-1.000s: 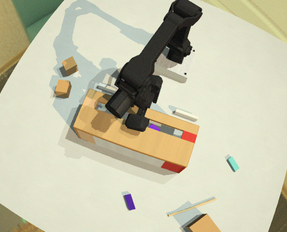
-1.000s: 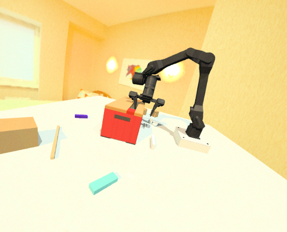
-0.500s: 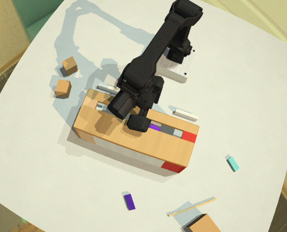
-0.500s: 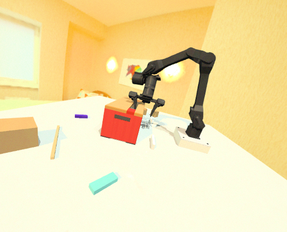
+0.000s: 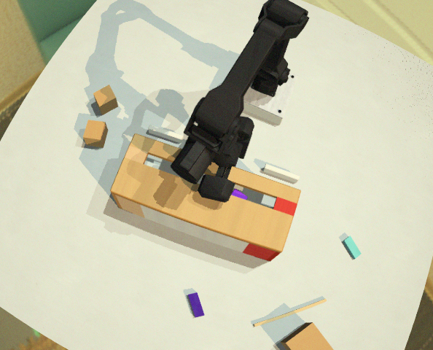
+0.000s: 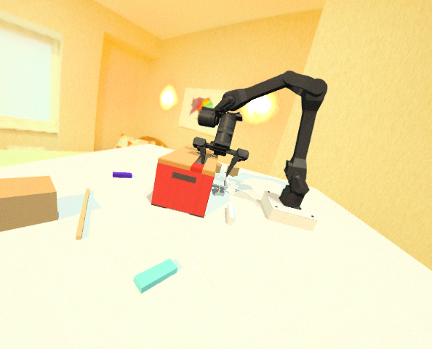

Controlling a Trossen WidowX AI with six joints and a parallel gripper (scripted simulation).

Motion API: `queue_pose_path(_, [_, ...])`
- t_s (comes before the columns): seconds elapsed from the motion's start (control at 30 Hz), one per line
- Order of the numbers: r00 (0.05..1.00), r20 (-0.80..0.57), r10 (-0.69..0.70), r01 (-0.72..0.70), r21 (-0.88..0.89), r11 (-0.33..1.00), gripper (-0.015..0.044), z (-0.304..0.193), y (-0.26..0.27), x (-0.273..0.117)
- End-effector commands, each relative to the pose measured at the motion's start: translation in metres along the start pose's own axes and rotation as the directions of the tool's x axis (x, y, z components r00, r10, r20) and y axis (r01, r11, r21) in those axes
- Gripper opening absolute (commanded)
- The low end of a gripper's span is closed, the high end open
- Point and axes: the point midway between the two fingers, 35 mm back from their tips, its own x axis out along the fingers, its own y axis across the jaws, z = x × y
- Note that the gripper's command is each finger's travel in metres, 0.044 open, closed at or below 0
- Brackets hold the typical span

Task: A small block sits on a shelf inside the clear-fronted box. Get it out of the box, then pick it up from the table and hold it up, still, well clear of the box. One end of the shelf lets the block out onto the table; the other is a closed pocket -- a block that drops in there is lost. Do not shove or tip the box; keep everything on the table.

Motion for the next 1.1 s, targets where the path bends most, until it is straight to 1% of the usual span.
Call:
queue_pose_path(0.0, [1.000,-0.004,-0.003,0.003,0.002,1.000,0.0400,-0.005,-0.001,0.003])
queue_pose_path(0.43, [1.000,-0.003,-0.003,0.003,0.002,1.000,0.0400,0.004,-0.001,-0.001])
queue_pose_path(1.07, [1.000,-0.005,-0.003,0.003,0.002,1.000,0.0400,-0.013,-0.001,0.006])
